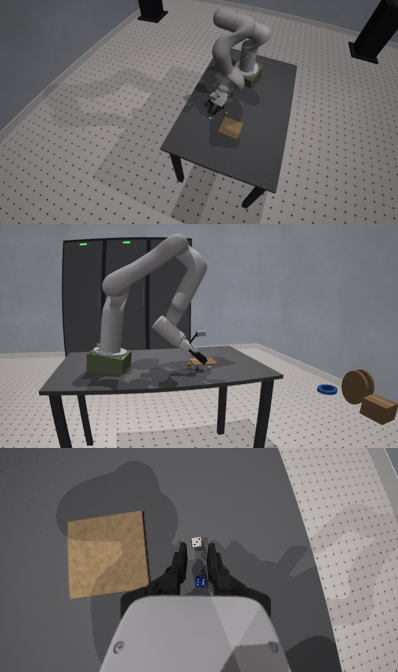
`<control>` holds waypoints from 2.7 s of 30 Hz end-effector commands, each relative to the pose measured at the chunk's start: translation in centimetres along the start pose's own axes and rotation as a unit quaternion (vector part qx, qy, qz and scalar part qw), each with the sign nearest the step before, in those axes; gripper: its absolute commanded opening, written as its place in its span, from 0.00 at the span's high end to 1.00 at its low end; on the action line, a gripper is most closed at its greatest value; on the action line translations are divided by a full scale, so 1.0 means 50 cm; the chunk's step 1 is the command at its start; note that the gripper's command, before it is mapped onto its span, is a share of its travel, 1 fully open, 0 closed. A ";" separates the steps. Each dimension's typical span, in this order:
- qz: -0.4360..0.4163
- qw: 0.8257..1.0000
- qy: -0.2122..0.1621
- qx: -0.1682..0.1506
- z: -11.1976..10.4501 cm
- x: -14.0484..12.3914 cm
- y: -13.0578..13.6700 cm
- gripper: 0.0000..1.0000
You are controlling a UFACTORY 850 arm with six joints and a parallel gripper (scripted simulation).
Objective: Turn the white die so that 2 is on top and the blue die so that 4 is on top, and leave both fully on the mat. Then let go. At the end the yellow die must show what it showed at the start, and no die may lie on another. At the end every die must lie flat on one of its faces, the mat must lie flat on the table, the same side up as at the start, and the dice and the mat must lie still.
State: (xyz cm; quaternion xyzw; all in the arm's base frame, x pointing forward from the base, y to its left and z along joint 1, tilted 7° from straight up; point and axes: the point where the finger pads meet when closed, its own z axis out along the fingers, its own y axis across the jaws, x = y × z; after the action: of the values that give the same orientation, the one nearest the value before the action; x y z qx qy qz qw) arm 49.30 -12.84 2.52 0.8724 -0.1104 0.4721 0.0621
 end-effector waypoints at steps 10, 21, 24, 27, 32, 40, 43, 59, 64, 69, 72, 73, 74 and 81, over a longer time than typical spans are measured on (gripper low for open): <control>0.000 1.000 0.001 0.000 -0.024 0.027 0.000 0.69; 0.000 1.000 0.001 0.000 -0.077 0.090 0.000 0.69; 0.000 1.000 0.001 0.000 -0.078 0.092 0.000 0.69; 0.000 1.000 0.001 0.000 -0.080 0.093 0.000 0.69; 0.000 1.000 -0.009 0.000 -0.077 0.095 0.000 0.69; 0.000 0.996 -0.094 0.000 -0.068 0.115 0.000 0.69; 0.000 0.991 -0.133 0.000 -0.065 0.125 0.000 0.69; 0.000 0.943 -0.334 0.001 -0.043 0.176 0.003 0.69; 0.000 0.915 -0.403 0.001 -0.035 0.195 0.001 0.69; 0.000 0.907 -0.422 0.000 -0.034 0.201 0.000 0.69; 0.000 0.907 -0.422 0.000 -0.034 0.201 0.000 0.00; 0.000 0.907 -0.422 0.000 -0.034 0.201 0.000 0.00; 0.000 0.907 -0.422 0.000 -0.034 0.201 0.000 0.00; 0.000 0.907 -0.422 0.000 -0.034 0.201 0.000 0.00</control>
State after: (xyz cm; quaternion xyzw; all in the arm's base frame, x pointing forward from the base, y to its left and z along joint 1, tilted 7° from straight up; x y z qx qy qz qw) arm 53.17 -13.79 11.80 0.9902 -0.1261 0.0593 0.0076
